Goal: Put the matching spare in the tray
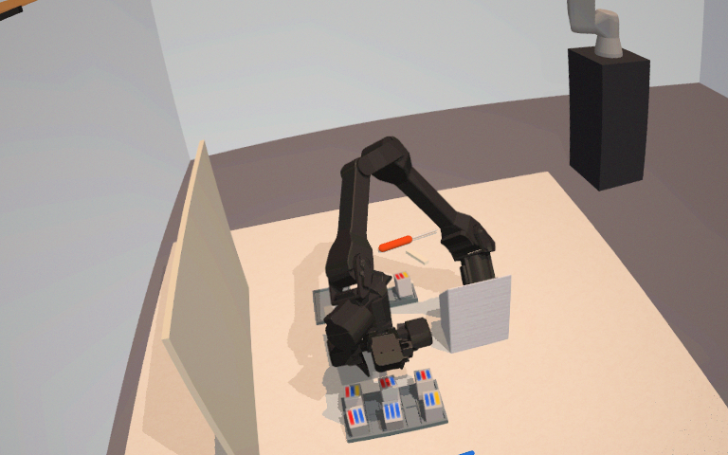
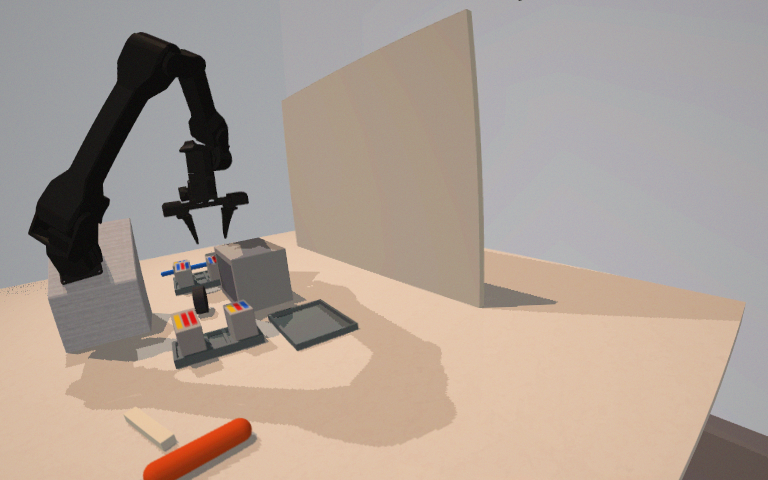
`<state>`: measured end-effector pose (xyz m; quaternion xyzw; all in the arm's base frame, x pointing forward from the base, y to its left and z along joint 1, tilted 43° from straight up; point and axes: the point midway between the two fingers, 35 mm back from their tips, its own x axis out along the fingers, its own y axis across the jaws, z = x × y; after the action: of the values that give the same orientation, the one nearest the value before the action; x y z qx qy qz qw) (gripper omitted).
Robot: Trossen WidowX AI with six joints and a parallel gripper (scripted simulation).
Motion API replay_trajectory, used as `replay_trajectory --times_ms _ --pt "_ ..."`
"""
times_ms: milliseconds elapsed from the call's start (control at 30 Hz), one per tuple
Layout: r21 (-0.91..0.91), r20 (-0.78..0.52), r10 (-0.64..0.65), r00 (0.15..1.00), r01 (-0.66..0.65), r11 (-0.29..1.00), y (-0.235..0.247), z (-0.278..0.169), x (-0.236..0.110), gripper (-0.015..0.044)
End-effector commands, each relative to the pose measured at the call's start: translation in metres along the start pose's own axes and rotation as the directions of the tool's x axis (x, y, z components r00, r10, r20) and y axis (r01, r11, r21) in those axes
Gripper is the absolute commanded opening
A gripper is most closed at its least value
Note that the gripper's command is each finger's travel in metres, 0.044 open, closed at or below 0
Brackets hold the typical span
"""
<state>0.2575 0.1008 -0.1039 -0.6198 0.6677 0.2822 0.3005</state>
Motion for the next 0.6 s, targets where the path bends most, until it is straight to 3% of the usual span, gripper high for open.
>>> replay_trajectory --times_ms 0,567 --pt "-0.007 -0.008 0.0 1.0 0.0 1.0 0.002 -0.001 0.005 0.03" --pt "-0.007 -0.008 0.0 1.0 0.0 1.0 0.0 -0.001 0.032 0.03"
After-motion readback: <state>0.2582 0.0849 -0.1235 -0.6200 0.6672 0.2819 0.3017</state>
